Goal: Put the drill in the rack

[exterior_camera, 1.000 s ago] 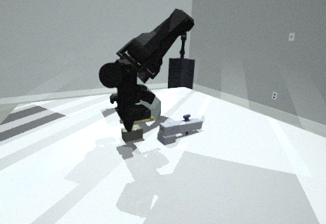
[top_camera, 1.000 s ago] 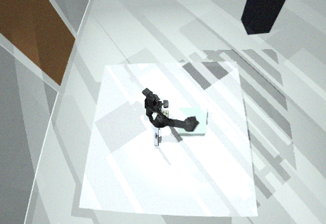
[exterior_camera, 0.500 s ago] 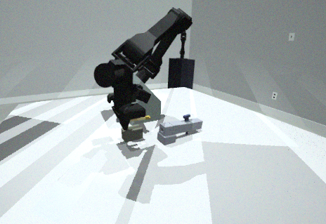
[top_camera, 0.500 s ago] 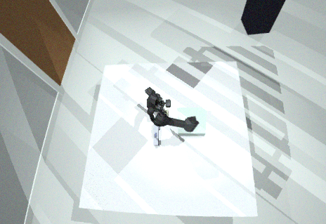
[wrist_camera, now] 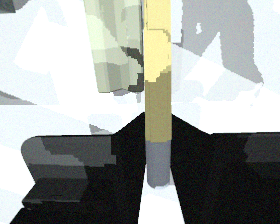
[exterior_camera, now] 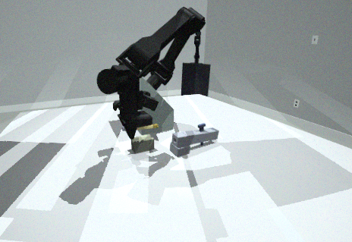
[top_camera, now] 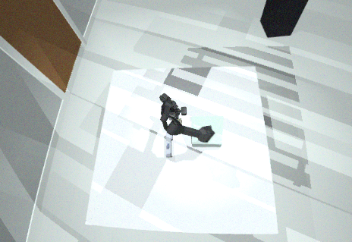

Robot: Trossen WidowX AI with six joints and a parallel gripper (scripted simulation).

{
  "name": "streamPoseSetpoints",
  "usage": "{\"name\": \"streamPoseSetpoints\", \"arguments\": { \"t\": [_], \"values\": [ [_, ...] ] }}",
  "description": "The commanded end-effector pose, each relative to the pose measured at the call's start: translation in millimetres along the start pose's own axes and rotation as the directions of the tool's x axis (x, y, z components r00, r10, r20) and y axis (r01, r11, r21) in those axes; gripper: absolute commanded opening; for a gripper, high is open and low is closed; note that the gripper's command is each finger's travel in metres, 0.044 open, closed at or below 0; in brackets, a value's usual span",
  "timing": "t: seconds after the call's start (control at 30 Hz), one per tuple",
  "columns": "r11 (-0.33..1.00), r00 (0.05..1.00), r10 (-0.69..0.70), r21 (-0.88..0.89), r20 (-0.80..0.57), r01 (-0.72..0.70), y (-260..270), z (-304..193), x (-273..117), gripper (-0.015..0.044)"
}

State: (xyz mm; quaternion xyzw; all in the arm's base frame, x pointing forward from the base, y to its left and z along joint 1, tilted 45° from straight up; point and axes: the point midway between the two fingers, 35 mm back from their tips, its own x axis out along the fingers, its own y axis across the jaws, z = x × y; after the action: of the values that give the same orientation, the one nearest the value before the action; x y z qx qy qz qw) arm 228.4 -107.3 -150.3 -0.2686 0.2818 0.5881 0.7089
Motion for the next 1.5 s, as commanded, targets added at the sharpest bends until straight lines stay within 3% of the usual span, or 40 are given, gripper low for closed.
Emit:
{"name": "streamPoseSetpoints", "arguments": {
  "t": [0.0,1.47],
  "values": [
    [1.0,1.0,0.006,0.002,0.001,-0.006,8.6,-0.6,1.9,0.0],
    [1.0,1.0,0.007,0.003,0.003,-0.007,29.0,-1.7,36.5,0.0]
  ]
}}
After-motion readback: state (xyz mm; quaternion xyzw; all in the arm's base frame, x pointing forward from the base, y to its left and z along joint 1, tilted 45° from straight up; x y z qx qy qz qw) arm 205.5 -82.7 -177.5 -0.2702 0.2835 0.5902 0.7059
